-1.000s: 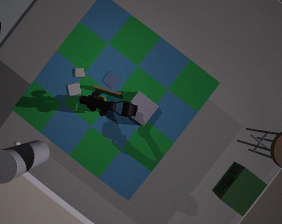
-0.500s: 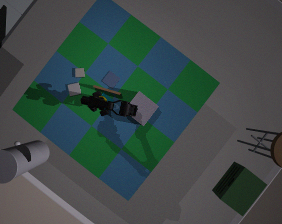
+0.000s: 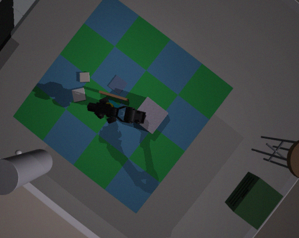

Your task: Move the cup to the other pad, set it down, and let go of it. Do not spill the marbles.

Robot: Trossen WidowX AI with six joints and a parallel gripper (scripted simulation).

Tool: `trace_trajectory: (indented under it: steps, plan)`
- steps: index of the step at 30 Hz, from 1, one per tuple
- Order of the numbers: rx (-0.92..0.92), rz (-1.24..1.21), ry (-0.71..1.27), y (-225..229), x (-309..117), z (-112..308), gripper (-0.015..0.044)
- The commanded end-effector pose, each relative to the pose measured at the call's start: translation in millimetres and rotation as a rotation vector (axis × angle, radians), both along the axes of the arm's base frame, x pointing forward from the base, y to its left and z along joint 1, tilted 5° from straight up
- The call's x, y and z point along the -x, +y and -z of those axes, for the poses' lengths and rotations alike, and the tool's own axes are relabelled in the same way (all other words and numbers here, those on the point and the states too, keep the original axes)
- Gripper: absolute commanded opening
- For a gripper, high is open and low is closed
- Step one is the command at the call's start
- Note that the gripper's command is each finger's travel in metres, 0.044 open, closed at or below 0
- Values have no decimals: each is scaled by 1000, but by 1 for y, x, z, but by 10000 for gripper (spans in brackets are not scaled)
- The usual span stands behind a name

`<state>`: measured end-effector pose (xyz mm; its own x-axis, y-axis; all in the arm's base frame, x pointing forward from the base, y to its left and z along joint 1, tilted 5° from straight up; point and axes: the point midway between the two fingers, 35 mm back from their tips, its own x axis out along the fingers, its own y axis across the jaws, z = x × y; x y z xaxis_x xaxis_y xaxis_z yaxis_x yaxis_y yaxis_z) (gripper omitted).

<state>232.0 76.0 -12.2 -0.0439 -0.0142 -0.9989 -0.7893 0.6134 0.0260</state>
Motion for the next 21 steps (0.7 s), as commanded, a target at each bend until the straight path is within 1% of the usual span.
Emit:
trace_trajectory:
  steps: [1, 15, 20, 21]
  plan:
    - [-2, 5, 7, 0, 4, 6, 0]
    - [1, 0, 2, 0, 1, 3, 0]
    - [1, 0, 2, 0, 1, 3, 131]
    - [1, 0, 2, 0, 1, 3, 147]
